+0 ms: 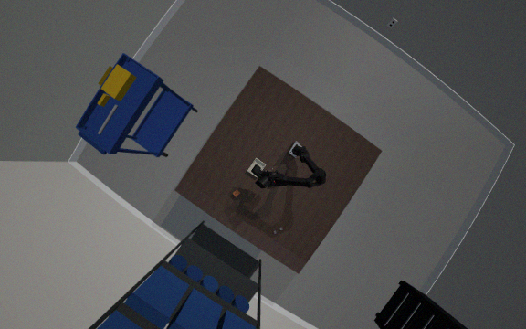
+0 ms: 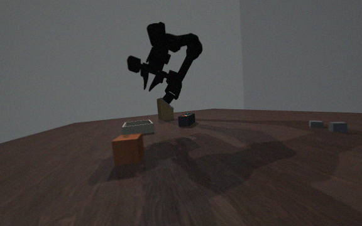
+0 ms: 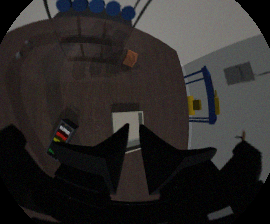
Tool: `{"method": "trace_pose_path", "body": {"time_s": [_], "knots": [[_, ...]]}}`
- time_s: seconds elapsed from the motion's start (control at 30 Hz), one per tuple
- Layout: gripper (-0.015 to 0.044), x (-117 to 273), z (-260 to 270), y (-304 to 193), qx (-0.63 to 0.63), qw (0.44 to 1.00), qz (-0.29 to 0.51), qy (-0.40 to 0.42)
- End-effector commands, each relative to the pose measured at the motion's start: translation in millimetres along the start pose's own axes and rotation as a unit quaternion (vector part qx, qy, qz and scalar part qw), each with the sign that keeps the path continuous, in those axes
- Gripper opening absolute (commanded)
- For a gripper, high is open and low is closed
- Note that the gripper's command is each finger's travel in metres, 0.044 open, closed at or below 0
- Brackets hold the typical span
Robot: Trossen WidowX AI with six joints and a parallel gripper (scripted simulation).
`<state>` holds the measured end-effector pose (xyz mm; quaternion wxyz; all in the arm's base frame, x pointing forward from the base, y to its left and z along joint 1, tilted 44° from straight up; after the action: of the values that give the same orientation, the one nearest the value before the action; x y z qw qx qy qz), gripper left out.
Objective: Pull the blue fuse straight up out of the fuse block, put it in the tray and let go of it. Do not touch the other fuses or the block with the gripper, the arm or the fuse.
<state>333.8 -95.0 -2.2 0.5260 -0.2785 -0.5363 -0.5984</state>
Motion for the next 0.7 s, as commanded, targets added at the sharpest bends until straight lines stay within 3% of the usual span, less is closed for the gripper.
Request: {"method": "trace_pose_path", "body": {"time_s": [0.0,0.4,0.67], "knots": [[0.0069,2,71,-4,0.205,0.971,0.028,0.117],[0.0069,18,160,-18,0.445,0.851,0.015,0.279],[0.0069,18,161,-17,0.448,0.849,0.014,0.281]]}}
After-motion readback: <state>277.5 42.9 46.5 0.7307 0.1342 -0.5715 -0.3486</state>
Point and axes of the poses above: the point midway between the two fingers, 35 mm back from their tips, its own x axis back along the fingers, its own z axis across the jaws, y = z × x, the point moved 3 cm from there along x, back along the fingers, and after that the axes turned 14 degrees about x, right-handed, at the moved point
